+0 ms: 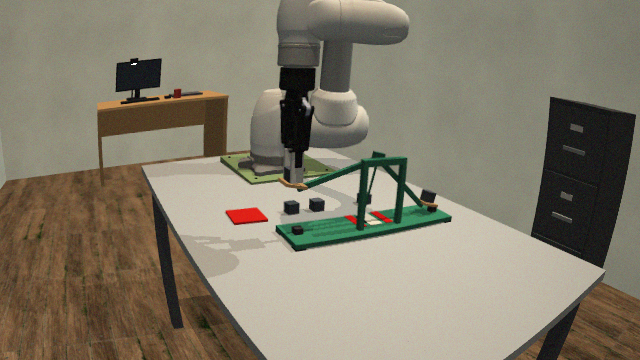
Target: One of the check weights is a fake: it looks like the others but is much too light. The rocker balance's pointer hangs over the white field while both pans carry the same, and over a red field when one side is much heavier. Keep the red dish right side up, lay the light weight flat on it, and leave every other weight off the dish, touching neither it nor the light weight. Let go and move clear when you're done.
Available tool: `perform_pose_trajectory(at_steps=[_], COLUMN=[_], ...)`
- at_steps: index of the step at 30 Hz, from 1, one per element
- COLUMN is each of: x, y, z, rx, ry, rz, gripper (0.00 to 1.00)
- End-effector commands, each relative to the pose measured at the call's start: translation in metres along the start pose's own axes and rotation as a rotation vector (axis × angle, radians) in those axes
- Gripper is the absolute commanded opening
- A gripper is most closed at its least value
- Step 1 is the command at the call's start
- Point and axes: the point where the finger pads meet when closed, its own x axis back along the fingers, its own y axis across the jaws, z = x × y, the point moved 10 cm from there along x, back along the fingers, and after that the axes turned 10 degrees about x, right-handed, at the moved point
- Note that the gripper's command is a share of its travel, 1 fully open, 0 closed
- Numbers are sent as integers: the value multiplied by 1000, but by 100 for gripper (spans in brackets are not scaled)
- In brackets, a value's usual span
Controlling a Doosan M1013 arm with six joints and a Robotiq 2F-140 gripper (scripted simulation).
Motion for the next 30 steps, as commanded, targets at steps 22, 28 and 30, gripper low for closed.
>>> perform_pose_trajectory(at_steps=[22,28,30], x=[-16,-22,-22], y=[-1,-1,-1], z=[-3,-5,-5], rx=[0,0,0], ry=[0,0,0], rz=[0,0,0], gripper=[24,24,24])
